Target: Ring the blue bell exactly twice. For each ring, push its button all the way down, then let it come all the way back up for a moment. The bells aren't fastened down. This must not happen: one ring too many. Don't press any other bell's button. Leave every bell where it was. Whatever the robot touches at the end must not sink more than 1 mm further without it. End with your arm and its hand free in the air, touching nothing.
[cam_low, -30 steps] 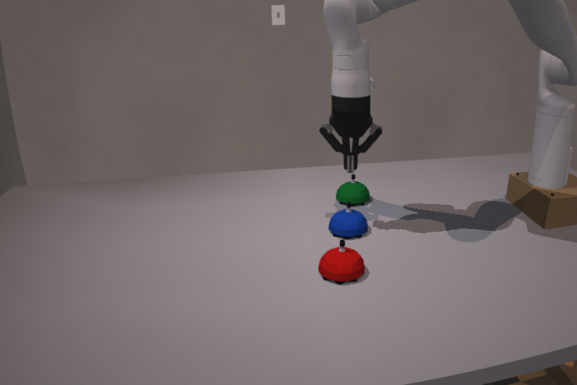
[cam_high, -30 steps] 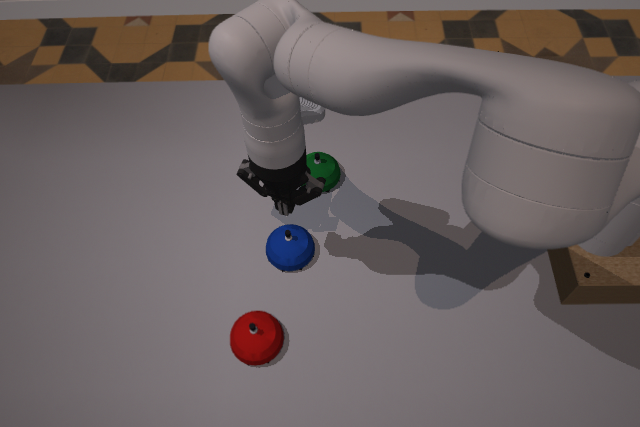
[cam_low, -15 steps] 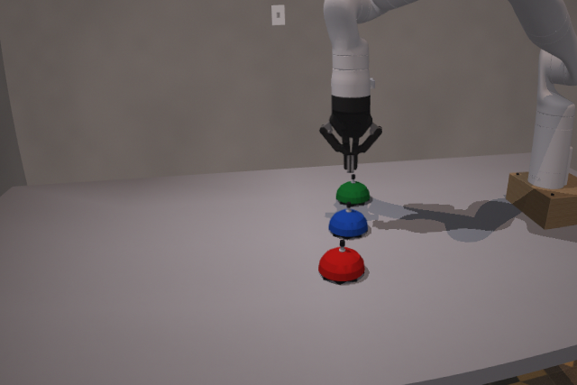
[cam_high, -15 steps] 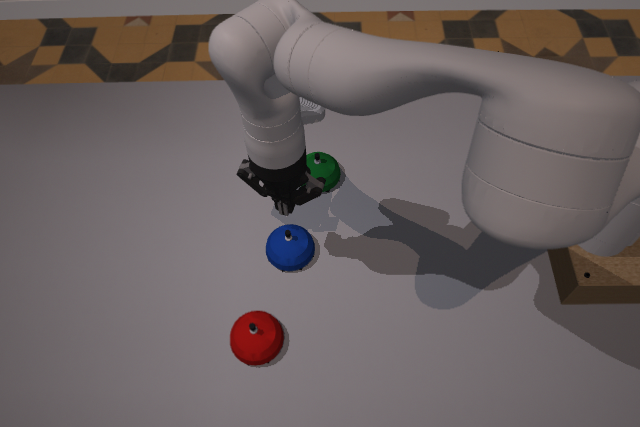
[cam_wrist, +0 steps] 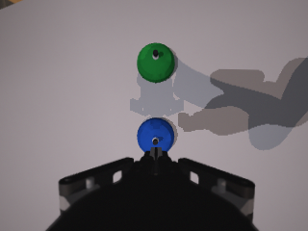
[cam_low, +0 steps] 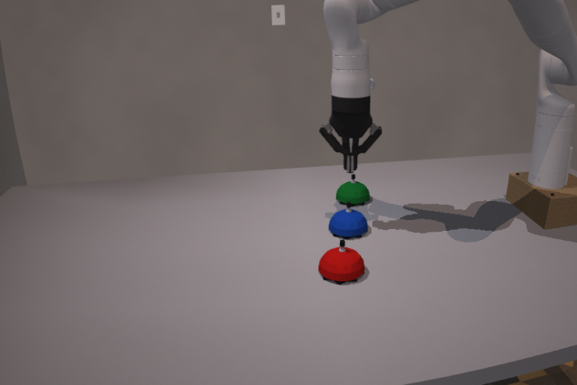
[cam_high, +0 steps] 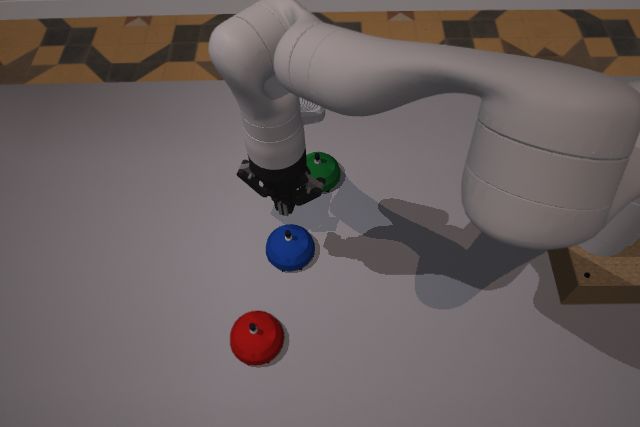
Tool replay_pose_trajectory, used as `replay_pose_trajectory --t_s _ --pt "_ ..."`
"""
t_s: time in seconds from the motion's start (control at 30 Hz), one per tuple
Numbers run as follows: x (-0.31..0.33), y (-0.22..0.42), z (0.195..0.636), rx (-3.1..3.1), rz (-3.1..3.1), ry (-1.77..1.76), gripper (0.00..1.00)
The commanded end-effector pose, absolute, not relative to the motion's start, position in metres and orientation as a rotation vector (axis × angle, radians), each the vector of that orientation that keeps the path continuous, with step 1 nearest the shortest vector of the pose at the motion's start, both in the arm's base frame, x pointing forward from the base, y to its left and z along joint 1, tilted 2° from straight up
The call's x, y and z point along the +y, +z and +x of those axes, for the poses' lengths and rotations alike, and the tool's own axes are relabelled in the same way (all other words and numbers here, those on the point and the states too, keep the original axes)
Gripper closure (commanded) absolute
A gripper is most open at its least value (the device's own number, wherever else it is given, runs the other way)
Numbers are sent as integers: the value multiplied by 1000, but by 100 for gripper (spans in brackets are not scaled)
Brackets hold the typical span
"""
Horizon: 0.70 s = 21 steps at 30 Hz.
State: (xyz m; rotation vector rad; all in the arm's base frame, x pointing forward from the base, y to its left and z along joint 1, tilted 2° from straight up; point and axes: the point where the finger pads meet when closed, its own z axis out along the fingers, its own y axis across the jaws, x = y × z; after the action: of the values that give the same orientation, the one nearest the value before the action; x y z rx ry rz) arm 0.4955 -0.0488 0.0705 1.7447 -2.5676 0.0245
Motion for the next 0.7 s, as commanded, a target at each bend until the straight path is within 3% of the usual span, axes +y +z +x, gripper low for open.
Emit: replay_pose_trajectory --t_s 0.0,0.67 --pt "-49 70 496 -2569 1745 26 100" --pt "-50 48 496 -2570 1744 26 100"
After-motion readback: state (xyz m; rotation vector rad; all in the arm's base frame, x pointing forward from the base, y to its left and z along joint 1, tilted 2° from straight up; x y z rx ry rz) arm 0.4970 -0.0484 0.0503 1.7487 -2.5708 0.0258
